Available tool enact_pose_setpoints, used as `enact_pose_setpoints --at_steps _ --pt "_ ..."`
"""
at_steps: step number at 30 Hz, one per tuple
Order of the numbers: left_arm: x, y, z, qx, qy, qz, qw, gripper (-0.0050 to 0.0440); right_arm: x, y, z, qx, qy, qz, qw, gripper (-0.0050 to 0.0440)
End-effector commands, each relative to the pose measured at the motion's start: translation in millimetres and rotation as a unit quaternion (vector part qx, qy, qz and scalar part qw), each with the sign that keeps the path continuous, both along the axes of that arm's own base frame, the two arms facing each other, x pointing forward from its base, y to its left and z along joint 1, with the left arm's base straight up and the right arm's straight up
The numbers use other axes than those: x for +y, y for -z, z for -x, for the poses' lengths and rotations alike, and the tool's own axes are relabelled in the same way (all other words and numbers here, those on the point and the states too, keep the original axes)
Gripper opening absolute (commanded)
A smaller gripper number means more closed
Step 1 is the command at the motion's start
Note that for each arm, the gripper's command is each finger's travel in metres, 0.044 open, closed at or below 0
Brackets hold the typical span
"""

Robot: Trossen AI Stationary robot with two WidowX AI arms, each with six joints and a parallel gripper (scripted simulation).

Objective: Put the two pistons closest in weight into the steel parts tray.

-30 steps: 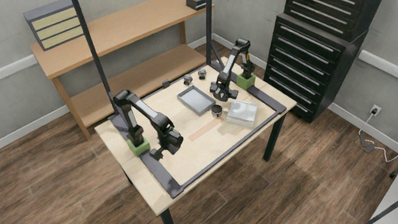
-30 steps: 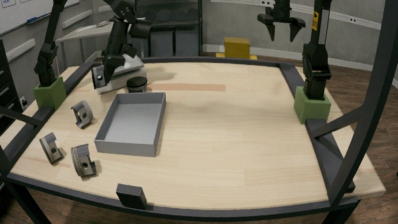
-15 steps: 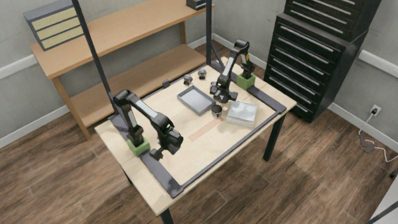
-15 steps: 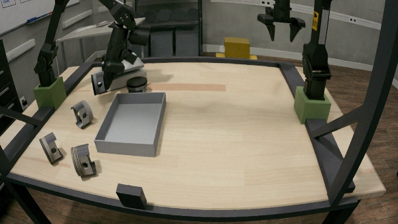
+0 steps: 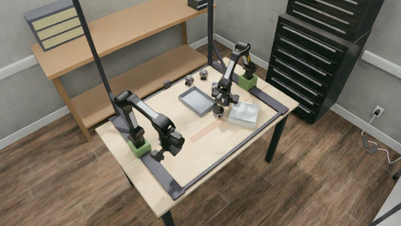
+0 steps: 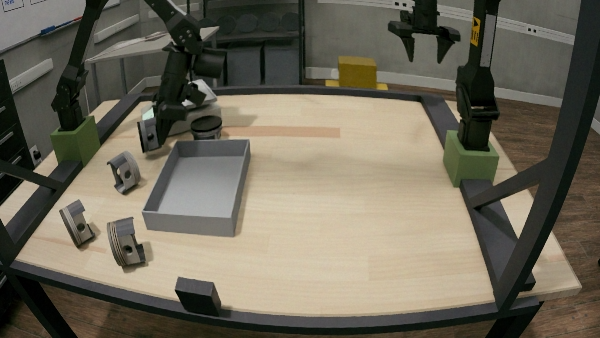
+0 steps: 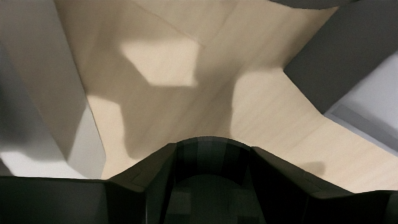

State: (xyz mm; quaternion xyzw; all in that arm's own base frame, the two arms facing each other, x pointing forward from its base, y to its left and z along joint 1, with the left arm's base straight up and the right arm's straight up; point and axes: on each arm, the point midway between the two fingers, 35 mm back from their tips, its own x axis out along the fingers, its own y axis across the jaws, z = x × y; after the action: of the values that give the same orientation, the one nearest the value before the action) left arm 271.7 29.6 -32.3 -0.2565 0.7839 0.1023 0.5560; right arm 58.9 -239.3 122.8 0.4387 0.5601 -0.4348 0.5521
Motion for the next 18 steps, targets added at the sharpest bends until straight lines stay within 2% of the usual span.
enact_pose_setpoints --at_steps 1,18 --pt "-2.8 2.8 -1.7 -0.006 -0.001 0.001 1.000 0.0158 -5.1 -8.4 -2.4 -0.005 -0.003 0.016 1.000 0.0400" --pt "-3.4 12.0 -1.1 -0.007 0.000 0.001 1.000 0.0158 -5.1 -8.4 -2.4 -0.005 -0.003 0.016 1.000 0.0400"
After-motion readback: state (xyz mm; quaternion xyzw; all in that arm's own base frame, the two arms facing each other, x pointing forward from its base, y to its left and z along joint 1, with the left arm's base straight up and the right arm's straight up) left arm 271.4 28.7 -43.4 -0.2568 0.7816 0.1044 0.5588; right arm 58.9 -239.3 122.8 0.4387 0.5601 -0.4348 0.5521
